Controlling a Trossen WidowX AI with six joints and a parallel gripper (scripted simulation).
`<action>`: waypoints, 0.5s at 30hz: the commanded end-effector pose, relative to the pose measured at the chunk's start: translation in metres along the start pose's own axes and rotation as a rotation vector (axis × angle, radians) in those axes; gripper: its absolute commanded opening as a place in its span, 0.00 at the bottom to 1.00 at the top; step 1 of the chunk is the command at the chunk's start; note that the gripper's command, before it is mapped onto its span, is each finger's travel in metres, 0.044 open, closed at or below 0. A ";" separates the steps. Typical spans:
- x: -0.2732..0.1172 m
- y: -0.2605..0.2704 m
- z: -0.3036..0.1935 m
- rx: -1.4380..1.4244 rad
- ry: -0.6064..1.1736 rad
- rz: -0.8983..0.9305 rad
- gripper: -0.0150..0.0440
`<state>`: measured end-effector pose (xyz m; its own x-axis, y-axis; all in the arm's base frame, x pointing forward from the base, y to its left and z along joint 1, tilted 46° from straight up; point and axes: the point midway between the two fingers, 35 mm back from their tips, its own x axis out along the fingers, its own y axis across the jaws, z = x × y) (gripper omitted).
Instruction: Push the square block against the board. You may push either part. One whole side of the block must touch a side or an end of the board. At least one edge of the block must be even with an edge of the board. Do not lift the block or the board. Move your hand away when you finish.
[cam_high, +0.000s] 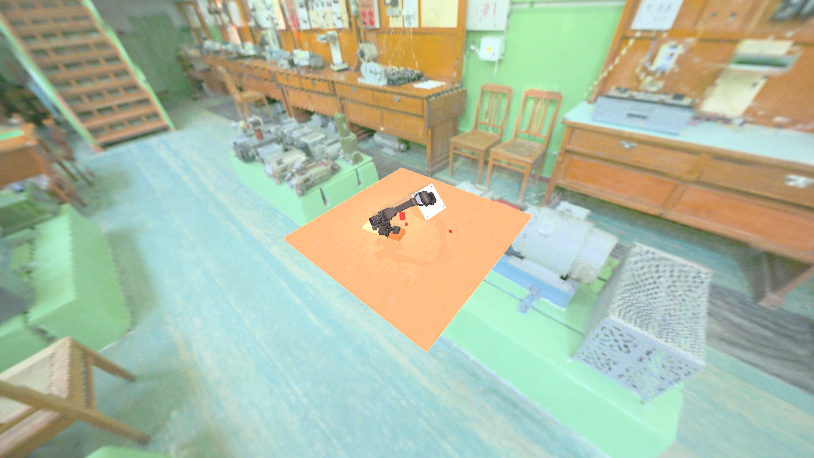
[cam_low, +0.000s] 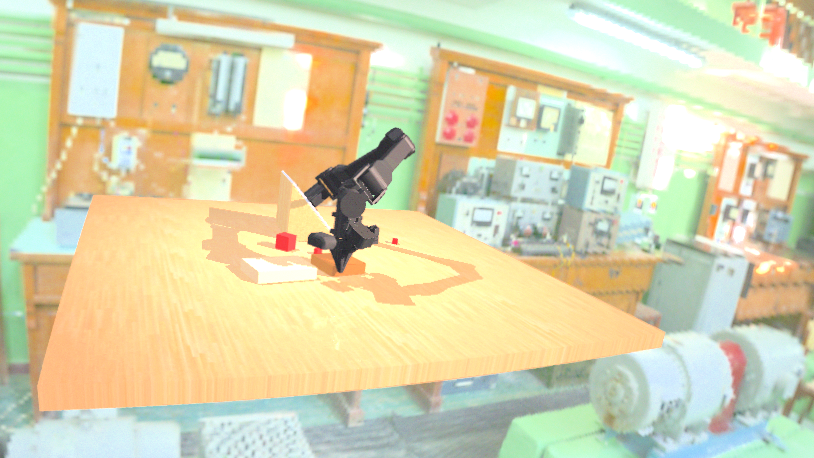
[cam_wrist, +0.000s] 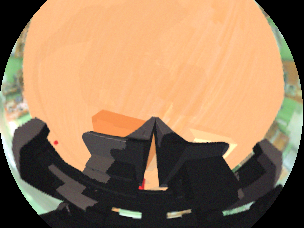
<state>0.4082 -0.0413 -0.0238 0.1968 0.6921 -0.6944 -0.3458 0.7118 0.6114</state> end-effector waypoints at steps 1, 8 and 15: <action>0.006 0.002 -0.011 0.005 0.019 0.008 0.25; 0.006 0.001 -0.006 0.004 0.019 0.008 0.25; 0.006 0.000 0.005 0.004 0.018 0.008 0.25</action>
<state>0.4080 -0.0385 -0.0260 0.1855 0.6963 -0.6934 -0.3468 0.7066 0.6168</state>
